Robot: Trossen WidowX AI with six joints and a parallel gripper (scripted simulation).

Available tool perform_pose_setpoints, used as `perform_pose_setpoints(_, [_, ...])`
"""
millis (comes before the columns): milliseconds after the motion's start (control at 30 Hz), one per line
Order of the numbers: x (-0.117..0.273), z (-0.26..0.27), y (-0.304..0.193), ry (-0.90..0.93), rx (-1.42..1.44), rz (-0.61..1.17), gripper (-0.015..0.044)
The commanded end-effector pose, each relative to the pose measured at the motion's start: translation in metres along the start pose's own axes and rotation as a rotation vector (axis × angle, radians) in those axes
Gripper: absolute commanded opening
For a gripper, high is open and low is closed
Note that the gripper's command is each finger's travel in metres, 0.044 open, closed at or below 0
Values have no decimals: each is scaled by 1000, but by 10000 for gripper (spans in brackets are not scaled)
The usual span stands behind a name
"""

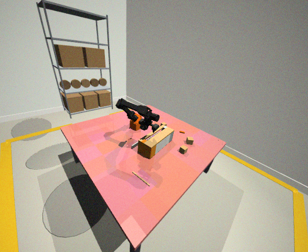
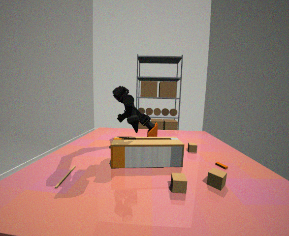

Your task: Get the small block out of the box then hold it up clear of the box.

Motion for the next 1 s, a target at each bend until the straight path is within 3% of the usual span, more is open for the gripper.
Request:
perform_pose_setpoints(0, [-10,-12,-1,-32,-30,71,400])
perform_pose_setpoints(967, [-46,-17,9,-31,-30,72,400])
Point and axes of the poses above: the point midway between the two fingers, 35 mm back from their tips, its own x axis back along the fingers, its own z axis across the jaws, y = z × x, the point moved 2 cm from there along x, back along the fingers, and after that the axes turned 12 degrees about x, right-handed, at the moved point
